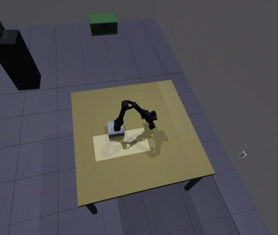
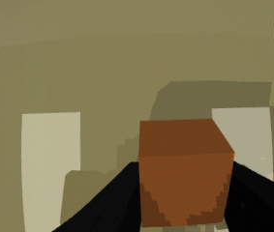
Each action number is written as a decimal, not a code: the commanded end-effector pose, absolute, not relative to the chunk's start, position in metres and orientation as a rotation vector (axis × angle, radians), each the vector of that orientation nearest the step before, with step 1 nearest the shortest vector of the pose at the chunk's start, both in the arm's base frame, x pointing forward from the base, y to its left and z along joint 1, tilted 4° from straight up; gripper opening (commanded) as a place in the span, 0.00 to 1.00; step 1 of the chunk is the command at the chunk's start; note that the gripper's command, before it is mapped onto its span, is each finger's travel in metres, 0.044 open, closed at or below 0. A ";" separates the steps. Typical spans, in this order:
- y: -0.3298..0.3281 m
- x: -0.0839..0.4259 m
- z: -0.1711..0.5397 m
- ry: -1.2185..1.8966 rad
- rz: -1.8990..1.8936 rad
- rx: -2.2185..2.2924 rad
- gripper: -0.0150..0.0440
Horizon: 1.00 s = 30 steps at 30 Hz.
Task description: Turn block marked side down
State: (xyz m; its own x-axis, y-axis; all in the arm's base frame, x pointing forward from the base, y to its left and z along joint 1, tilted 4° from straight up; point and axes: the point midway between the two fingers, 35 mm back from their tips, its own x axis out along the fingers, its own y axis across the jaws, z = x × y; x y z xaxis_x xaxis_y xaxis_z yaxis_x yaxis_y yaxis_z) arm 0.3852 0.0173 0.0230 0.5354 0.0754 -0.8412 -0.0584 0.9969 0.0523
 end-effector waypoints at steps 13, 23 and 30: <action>0.019 0.399 0.003 0.811 0.076 0.030 0.25; 0.019 0.399 -0.007 0.663 0.072 0.035 0.25; 0.020 0.393 -0.008 0.559 0.071 0.040 0.25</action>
